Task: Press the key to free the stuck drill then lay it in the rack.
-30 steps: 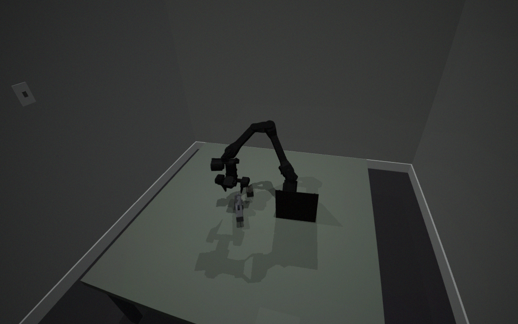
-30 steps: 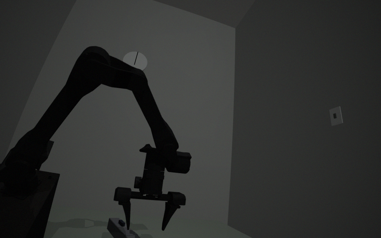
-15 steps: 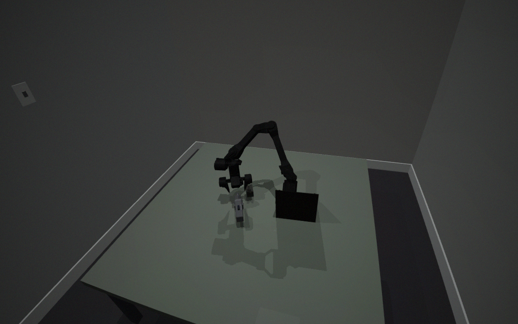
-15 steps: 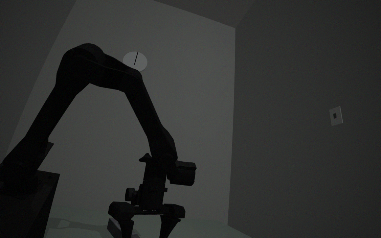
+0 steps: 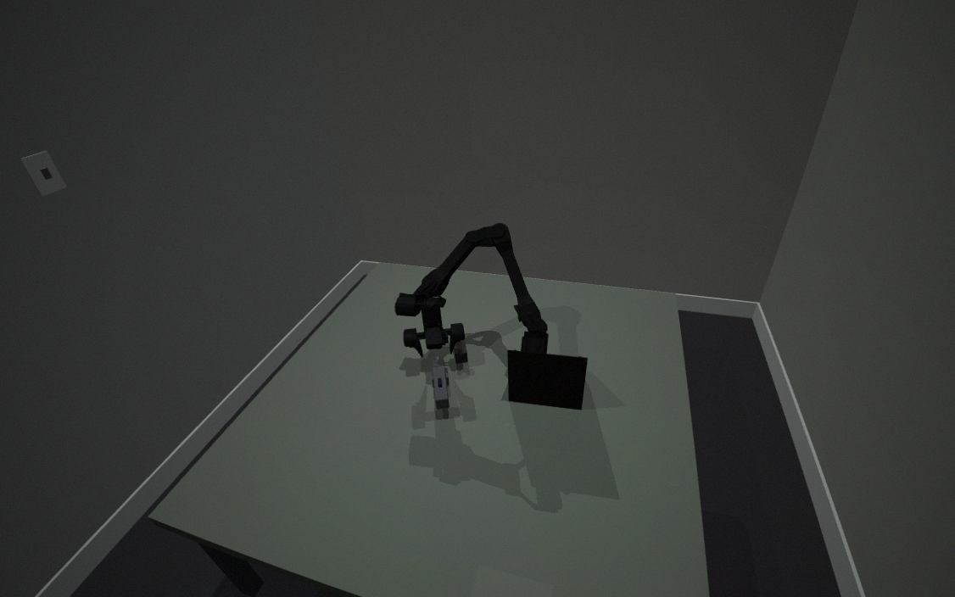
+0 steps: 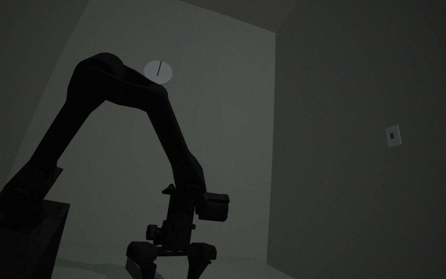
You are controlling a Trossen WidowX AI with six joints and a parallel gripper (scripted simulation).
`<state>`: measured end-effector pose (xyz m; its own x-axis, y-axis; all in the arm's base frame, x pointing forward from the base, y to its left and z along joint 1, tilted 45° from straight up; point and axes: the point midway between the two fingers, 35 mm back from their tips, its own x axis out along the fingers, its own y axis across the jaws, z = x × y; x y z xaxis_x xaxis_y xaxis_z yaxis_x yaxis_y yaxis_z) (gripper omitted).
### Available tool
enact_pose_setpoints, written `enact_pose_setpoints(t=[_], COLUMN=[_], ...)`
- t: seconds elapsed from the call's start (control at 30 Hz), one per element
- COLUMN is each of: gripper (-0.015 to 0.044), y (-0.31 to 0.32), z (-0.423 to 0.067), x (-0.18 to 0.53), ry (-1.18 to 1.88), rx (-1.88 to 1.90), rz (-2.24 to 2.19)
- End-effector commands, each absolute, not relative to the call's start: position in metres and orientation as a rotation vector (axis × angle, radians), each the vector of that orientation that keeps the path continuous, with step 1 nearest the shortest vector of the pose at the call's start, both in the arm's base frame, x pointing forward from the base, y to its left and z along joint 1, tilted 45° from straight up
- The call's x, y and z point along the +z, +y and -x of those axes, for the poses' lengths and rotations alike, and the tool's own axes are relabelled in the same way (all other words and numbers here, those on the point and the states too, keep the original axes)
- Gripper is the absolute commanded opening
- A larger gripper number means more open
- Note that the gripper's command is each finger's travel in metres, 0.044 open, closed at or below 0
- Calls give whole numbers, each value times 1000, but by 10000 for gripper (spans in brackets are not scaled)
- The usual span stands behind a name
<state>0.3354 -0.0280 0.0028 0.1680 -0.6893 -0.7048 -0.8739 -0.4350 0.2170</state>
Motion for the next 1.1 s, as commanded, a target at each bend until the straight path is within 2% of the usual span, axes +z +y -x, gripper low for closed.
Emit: enact_pose_setpoints(t=[0.0, 0.8, 1.07], gripper=[440, 440, 230], y=[-33, -51, -49], z=[-334, -334, -335], x=[-4, -34, -31], ry=[1522, 1524, 1518], rx=[1133, 1132, 1126], rz=[2206, 2208, 2205])
